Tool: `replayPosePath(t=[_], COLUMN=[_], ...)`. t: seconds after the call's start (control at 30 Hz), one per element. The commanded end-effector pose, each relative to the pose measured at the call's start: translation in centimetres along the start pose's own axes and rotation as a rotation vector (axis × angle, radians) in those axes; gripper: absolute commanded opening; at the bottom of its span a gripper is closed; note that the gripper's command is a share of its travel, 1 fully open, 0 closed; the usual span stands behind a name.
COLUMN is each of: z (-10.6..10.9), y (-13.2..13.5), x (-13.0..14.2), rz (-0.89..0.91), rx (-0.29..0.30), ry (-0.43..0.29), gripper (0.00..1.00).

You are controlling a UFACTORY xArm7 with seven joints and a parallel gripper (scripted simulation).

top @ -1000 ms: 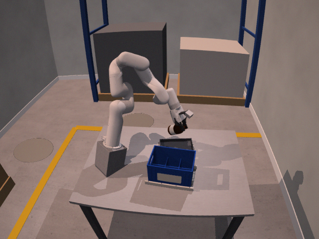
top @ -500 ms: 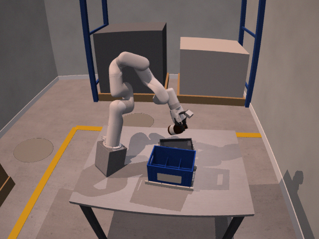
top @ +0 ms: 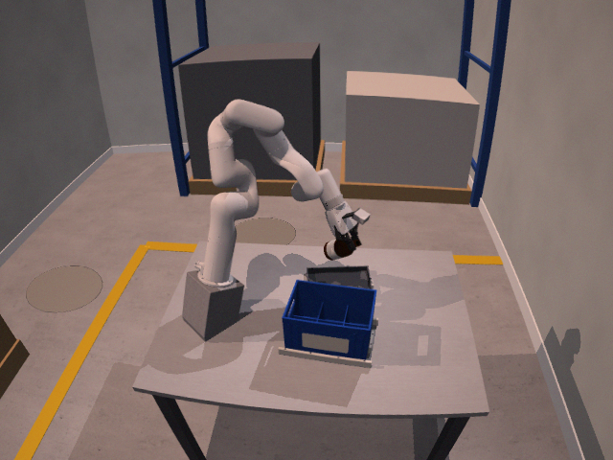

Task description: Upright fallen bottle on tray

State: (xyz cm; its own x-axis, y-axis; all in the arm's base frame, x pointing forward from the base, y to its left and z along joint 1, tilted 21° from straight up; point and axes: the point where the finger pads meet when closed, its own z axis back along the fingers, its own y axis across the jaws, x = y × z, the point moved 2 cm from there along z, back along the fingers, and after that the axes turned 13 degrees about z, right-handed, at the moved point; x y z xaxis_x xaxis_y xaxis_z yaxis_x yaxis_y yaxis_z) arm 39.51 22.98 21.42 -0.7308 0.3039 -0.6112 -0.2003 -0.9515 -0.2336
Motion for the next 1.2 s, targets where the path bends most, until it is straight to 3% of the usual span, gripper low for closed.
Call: replayPosePath(t=[0.0,0.43,1.17], z=[0.13,-0.16,-0.30], y=[-0.11,0.08,0.18], x=[-0.14,0.32,0.45], rz=[-0.003,0.001,0.003], rx=[0.003,0.026,0.031], ry=[0.025,0.095,0.106], gripper=[0.00,0.00,0.00])
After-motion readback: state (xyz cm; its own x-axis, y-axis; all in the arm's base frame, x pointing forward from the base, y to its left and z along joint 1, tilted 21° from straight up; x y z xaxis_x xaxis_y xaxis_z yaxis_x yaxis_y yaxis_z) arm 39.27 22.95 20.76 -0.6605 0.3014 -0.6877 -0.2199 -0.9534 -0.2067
